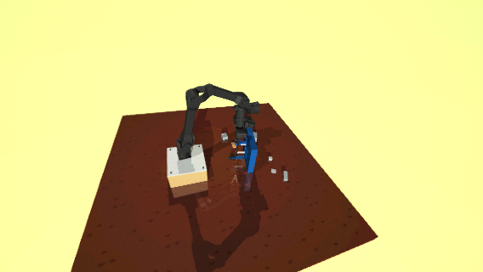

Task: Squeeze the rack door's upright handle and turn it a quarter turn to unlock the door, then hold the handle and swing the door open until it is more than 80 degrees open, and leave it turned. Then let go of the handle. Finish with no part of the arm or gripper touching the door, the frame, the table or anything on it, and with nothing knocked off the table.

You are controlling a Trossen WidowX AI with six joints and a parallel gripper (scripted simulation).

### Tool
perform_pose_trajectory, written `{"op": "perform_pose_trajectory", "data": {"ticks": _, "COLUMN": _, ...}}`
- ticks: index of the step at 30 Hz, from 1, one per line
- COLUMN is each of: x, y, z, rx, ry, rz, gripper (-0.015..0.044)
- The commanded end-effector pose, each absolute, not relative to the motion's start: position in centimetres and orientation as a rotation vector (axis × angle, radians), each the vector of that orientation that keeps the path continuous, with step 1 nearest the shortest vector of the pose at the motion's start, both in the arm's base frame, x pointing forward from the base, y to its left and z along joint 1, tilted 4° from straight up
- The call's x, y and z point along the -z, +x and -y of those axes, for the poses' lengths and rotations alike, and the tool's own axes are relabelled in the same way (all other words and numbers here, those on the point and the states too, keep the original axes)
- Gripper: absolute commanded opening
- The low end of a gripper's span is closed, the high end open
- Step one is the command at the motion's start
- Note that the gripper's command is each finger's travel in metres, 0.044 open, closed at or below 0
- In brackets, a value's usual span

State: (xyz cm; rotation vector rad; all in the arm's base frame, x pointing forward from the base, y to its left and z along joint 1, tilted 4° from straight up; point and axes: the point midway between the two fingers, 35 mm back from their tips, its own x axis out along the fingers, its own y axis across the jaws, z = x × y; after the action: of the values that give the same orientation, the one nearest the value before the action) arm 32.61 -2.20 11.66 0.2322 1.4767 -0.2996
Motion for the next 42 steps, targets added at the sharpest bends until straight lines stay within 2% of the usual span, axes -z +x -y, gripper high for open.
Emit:
{"op": "perform_pose_trajectory", "data": {"ticks": 1, "x": -10.9, "y": 32.6, "z": 2.3, "rx": 0.301, "ry": 0.228, "rz": -1.480, "gripper": 0.0282}}
{"op": "perform_pose_trajectory", "data": {"ticks": 15, "x": -8.9, "y": 32.5, "z": 2.4, "rx": 0.301, "ry": 0.228, "rz": -1.480, "gripper": 0.0282}}
{"op": "perform_pose_trajectory", "data": {"ticks": 22, "x": -8.9, "y": 32.5, "z": 2.4, "rx": 0.301, "ry": 0.228, "rz": -1.480, "gripper": 0.0098}}
{"op": "perform_pose_trajectory", "data": {"ticks": 35, "x": -8.9, "y": 32.5, "z": 2.4, "rx": 0.301, "ry": 0.228, "rz": -1.480, "gripper": 0.0012}}
{"op": "perform_pose_trajectory", "data": {"ticks": 42, "x": -8.9, "y": 32.5, "z": 2.4, "rx": 0.210, "ry": 0.130, "rz": -1.493, "gripper": 0.0010}}
